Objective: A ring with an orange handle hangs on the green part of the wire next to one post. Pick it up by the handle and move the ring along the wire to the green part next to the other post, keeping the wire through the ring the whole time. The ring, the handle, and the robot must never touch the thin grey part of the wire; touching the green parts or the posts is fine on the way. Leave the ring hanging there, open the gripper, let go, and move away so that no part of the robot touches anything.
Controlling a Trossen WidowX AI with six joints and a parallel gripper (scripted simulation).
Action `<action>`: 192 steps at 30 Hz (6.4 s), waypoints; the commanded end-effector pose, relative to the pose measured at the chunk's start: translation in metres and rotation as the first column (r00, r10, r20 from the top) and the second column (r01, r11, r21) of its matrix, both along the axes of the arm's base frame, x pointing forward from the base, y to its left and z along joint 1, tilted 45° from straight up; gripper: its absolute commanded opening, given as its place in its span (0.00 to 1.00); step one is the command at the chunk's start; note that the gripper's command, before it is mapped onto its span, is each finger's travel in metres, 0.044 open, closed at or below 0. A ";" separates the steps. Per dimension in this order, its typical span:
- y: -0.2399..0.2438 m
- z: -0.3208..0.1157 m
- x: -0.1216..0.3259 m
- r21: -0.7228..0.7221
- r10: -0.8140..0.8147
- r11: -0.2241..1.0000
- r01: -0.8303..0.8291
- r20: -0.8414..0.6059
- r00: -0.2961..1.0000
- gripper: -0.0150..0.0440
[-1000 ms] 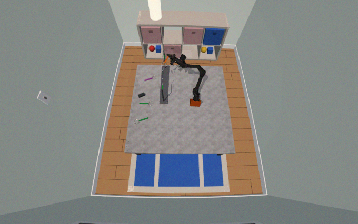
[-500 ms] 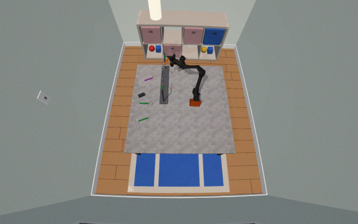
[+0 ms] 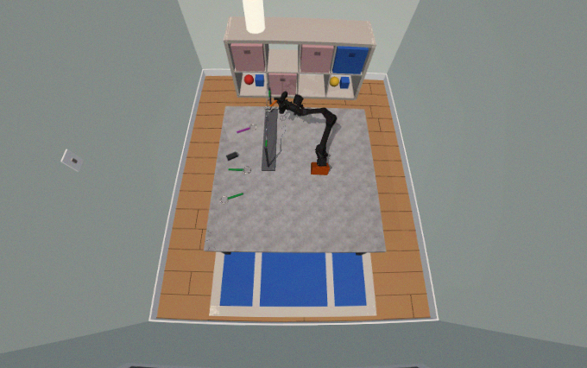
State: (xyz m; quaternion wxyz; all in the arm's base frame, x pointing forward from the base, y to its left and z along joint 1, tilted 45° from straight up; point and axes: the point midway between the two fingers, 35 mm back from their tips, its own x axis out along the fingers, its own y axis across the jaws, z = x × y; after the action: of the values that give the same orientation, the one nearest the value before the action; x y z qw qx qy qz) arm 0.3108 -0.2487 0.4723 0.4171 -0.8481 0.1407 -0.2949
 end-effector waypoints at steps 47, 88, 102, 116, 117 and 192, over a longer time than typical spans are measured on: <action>0.003 -0.174 0.002 0.913 -0.108 0.393 -0.110 0.165 0.980 0.00; 0.052 -0.228 0.011 0.979 -0.153 0.129 -0.159 0.178 0.972 0.00; 0.082 -0.249 0.017 0.977 -0.189 -0.075 -0.197 0.180 0.965 0.00; 0.129 -0.265 0.026 0.891 -0.243 -0.377 -0.253 0.168 0.955 0.00; 0.132 -0.265 0.027 0.881 -0.247 -0.398 -0.257 0.166 0.955 0.00; 0.268 -0.202 0.052 0.293 -0.344 -0.891 -0.348 0.065 0.937 0.00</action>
State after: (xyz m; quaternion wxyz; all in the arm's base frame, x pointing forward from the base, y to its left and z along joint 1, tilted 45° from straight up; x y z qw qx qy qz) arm 0.3632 0.0218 0.2717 0.9035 0.3612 0.2255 -0.0483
